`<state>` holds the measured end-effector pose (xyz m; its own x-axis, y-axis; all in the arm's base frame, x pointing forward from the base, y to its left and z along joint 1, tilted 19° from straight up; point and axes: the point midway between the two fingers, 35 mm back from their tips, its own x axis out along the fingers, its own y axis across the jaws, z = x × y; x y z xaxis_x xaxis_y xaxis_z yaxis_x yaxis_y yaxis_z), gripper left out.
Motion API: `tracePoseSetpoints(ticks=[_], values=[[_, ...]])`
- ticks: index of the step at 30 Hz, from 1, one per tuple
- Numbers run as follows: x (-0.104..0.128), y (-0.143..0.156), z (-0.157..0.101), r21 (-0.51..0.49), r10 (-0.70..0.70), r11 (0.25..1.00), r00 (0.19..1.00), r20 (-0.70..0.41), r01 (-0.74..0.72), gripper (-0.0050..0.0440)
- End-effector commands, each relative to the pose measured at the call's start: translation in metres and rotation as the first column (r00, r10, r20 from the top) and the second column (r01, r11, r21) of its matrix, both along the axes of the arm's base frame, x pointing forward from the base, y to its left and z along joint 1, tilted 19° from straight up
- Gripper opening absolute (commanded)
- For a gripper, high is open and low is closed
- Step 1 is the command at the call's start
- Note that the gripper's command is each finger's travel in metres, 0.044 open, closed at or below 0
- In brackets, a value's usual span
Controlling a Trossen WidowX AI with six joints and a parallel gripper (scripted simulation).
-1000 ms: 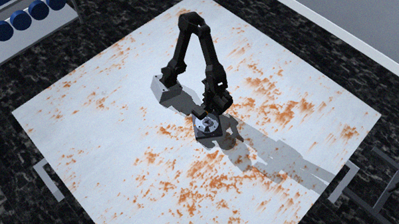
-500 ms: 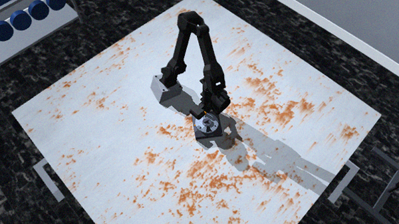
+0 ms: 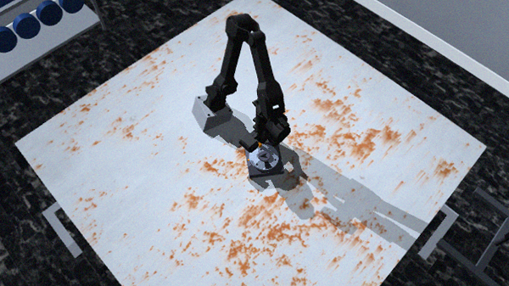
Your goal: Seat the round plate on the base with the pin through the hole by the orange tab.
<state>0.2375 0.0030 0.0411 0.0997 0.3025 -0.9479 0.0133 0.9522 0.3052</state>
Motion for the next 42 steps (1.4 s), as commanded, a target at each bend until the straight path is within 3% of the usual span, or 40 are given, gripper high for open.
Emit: tracePoseSetpoints(ticks=[1, 42], values=[[-0.001, -0.003, 0.003, -0.004, 0.0, 1.0, 1.0, 0.017, 0.001, -0.005], [-0.009, -0.022, -0.004, -0.002, 0.0, 1.0, 1.0, 0.008, 0.001, -0.005]])
